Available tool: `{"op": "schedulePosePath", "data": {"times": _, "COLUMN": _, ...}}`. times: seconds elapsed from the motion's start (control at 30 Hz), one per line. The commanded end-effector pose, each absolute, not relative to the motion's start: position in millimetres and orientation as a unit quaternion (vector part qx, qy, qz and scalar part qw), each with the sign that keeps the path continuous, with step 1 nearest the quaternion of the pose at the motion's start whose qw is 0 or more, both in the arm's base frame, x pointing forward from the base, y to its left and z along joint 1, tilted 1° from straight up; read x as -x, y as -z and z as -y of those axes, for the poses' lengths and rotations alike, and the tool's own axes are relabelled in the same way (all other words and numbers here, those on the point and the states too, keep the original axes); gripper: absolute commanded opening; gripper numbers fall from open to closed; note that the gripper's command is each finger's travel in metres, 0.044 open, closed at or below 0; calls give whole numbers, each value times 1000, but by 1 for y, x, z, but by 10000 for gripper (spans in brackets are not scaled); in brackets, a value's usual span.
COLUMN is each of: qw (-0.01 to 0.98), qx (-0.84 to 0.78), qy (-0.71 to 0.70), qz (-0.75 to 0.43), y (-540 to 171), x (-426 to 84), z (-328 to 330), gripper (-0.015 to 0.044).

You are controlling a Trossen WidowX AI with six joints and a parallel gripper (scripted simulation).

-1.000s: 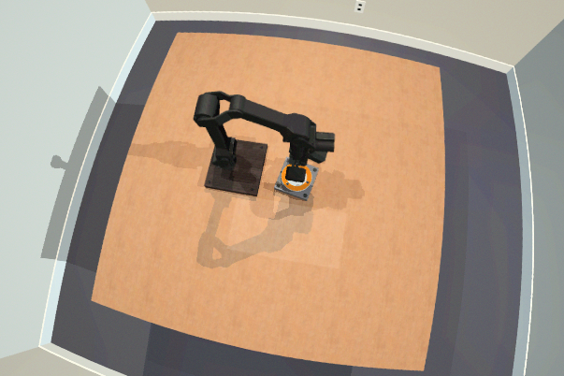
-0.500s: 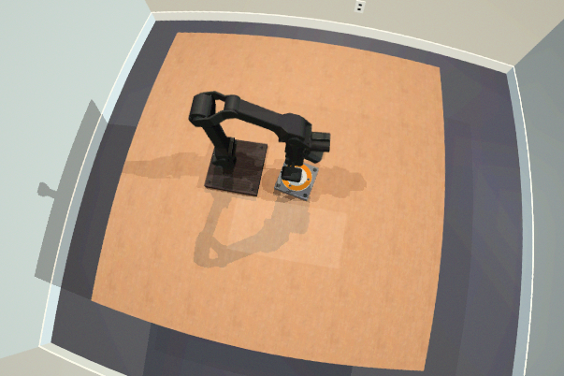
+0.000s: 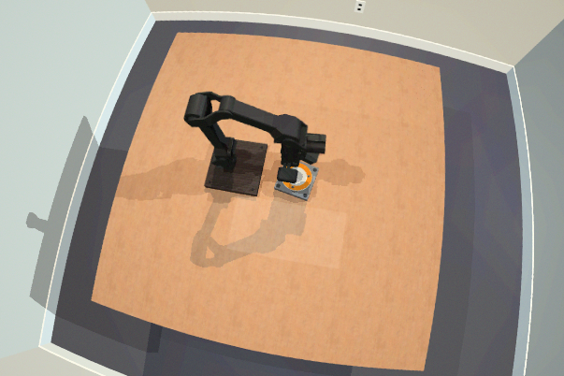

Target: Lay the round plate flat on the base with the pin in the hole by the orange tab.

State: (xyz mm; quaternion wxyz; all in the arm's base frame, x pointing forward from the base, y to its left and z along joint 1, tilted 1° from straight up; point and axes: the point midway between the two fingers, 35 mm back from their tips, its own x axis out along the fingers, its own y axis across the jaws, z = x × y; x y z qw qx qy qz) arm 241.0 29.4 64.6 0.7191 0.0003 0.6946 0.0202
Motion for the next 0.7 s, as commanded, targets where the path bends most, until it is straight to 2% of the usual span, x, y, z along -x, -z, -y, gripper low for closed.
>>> {"op": "schedulePosePath", "data": {"times": 0.0, "qw": 714, "qx": 3, "qy": -17, "qz": -700, "y": -62, "x": -234, "z": -24, "gripper": 0}}
{"op": "schedulePosePath", "data": {"times": 0.67, "qw": 714, "qx": 3, "qy": -17, "qz": -700, "y": -63, "x": -223, "z": -10, "gripper": 0}}
